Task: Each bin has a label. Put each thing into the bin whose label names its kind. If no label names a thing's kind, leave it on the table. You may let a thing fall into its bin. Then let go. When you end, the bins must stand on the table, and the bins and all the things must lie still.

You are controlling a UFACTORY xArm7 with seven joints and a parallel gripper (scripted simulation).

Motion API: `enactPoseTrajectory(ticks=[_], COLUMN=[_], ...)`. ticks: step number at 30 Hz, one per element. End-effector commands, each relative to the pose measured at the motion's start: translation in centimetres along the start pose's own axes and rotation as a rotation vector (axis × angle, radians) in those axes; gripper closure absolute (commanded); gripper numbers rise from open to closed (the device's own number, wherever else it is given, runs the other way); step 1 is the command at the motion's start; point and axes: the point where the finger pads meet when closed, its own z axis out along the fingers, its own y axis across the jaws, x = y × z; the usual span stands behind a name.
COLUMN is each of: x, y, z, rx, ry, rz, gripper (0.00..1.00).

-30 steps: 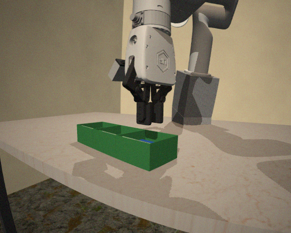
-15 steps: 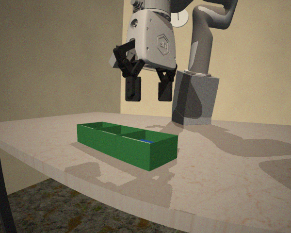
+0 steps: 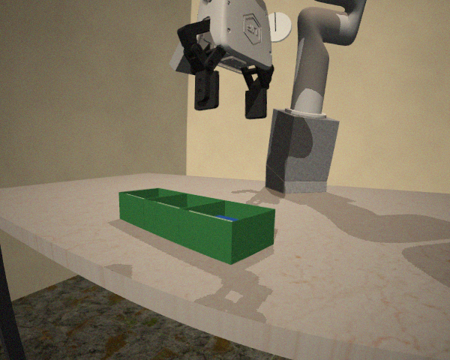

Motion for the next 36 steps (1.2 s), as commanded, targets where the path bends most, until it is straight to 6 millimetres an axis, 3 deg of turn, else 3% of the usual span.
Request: enactPoseTrajectory(ticks=[1,11,36], x=[0.0,0.0,0.0], y=[-0.1,-0.1,-0.1], z=[-1.9,-5.0,-5.0], rx=[0.002,0.002,0.002], ry=[0.002,0.002,0.002], rz=[0.000,0.000,0.000], gripper=[0.00,0.00,0.00])
